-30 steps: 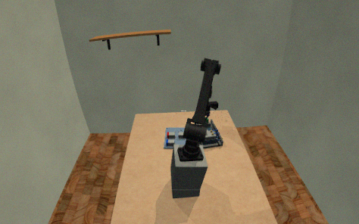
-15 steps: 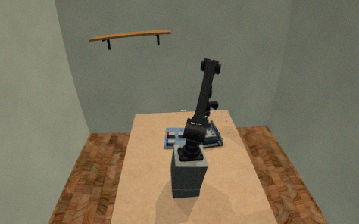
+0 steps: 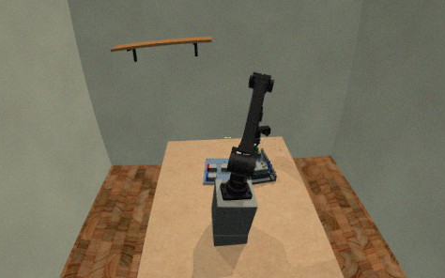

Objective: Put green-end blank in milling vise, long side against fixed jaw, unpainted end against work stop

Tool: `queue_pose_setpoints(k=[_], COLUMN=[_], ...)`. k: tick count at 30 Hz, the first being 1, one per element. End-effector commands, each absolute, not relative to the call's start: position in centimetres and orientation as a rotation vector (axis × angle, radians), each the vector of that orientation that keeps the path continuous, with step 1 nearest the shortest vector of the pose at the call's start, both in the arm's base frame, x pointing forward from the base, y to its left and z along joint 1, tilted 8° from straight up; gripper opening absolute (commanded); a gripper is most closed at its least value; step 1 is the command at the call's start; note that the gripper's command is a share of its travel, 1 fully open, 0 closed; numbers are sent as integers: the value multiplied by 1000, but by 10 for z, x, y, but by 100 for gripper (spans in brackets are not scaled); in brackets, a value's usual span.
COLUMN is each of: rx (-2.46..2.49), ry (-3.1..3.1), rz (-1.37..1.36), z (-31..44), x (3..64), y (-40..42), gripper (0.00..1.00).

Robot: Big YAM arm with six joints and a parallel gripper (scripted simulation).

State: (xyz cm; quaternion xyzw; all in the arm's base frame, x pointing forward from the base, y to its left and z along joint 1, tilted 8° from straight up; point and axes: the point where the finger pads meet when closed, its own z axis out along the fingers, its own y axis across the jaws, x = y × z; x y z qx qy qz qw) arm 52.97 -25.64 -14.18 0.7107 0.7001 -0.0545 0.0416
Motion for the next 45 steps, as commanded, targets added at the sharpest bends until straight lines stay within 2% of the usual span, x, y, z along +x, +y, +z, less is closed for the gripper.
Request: queue_pose_setpoints(k=[1,45], rx=[2148,2150], ry=[2119,2123], rz=[-137,-140], z=[-134,-134], x=[548,543], y=[-252,-251], gripper=[0,0])
